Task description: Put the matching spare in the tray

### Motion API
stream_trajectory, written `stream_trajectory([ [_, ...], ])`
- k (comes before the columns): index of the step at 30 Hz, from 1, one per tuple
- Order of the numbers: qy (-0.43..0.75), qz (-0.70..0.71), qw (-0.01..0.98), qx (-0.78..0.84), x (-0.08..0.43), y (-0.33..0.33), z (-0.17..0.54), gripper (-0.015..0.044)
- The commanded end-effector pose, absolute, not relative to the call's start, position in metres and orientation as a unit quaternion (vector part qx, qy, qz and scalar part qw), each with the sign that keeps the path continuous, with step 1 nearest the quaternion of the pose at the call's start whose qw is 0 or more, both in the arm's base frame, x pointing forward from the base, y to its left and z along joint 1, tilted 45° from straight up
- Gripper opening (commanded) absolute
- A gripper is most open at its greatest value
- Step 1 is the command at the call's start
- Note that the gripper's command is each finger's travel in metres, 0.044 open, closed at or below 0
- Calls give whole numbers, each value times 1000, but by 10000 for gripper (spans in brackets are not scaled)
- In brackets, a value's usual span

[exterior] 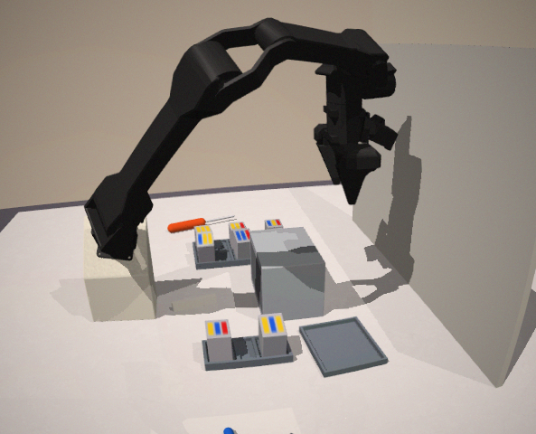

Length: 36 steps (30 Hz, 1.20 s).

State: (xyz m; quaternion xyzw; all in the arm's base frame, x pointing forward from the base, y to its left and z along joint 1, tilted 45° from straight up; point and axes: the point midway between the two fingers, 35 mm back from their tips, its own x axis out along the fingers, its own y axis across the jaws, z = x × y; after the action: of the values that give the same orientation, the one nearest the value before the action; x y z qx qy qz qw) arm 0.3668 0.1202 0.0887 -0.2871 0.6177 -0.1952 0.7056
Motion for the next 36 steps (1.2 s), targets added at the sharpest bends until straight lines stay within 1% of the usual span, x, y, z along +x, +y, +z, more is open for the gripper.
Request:
stream_trajectory([
  [1,619,-212,688,-314,351,137,86,440],
  [19,619,-212,688,-314,351,137,86,440],
  [21,626,-189,677,-338,351,144,77,440],
  [26,654,-18,572,-496,339,194,9,440],
  [36,621,206,370,-660,300,246,-87,440],
])
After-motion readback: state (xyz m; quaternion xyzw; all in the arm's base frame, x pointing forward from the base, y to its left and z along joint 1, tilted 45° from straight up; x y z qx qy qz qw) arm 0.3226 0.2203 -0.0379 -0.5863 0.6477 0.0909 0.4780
